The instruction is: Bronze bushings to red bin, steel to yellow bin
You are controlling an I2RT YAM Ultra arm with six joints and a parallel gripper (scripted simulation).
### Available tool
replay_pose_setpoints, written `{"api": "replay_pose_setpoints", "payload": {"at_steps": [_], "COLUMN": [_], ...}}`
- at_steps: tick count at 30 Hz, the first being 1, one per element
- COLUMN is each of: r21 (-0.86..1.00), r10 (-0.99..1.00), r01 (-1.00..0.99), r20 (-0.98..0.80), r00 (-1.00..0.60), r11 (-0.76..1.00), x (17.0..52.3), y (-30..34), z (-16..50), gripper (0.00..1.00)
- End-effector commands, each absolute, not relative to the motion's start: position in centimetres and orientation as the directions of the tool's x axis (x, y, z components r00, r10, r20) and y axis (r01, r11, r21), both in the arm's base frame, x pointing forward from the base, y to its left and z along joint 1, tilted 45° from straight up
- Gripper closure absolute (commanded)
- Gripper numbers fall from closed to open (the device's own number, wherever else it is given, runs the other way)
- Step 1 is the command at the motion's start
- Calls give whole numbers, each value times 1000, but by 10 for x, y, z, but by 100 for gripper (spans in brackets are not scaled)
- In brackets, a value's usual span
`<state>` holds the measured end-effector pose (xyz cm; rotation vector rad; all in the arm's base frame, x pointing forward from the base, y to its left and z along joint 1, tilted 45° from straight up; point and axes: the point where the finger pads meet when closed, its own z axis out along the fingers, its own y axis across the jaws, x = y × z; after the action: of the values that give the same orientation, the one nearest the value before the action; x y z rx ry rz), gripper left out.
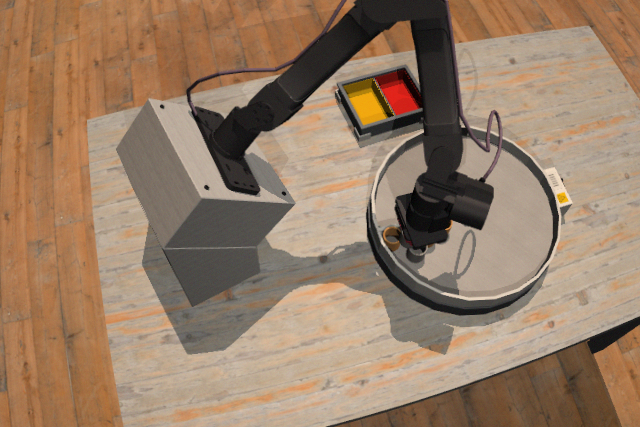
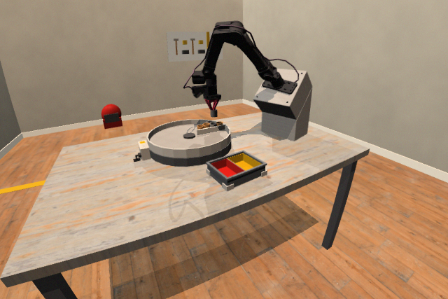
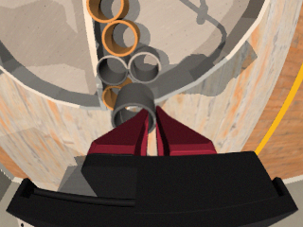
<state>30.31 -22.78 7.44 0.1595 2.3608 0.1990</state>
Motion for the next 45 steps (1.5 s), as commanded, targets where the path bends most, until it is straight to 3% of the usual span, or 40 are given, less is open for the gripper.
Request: {"api": "replay_pose_setpoints", "payload": {"at_steps": [1, 16, 45], "r21": [177, 169, 182], "r10": [177, 178, 175], "r01": [72, 82, 62], "r20": [-703, -698, -710], "r00": [-689, -693, -683], "r11": [982, 982, 981], "x": [299, 303, 340], "y": [-236, -214, -47], "z": [87, 90, 152], "gripper": [100, 100, 100]}}
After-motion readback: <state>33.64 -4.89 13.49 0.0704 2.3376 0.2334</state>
